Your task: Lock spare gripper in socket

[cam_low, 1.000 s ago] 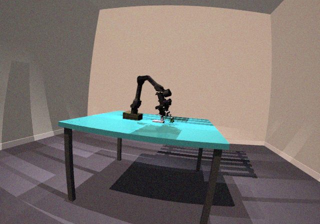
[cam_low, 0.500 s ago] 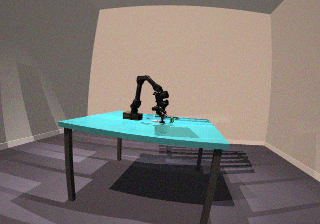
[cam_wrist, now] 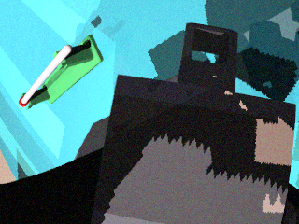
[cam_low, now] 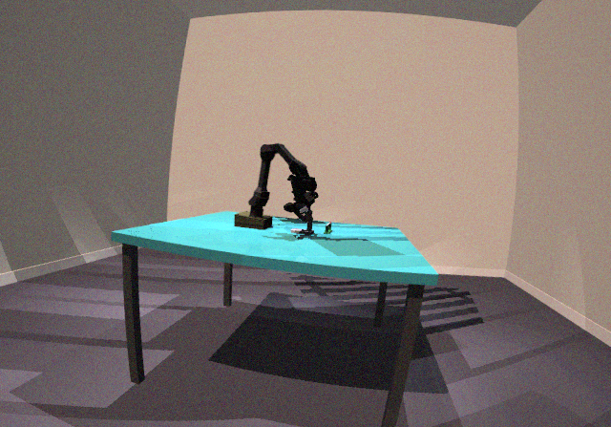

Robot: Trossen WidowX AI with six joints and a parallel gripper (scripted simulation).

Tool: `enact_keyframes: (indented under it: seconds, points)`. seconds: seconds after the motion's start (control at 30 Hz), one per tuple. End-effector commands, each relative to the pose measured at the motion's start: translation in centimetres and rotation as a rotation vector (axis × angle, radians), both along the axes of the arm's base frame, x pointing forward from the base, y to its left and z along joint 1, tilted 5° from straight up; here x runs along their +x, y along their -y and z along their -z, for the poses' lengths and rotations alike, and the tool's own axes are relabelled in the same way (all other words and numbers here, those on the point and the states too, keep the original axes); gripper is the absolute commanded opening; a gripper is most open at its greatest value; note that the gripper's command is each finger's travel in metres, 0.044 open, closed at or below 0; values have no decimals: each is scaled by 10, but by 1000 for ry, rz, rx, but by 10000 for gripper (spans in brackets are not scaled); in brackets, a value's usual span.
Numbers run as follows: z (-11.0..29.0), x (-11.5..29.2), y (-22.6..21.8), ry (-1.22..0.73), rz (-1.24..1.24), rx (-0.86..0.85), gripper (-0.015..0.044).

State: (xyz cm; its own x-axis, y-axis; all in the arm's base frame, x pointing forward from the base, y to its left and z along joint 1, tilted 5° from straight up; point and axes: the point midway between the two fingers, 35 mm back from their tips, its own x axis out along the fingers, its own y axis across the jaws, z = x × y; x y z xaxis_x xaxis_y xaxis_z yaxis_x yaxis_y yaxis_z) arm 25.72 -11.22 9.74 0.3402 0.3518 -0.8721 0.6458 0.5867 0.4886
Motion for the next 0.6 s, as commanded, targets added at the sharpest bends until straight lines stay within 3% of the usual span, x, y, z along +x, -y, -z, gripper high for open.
enact_keyframes:
  seconds: [0.0,0.57]
  points:
    - [-6,-5,-8,0,22,64,0]
    - [-23,-29,-43,-72,154,407,0]
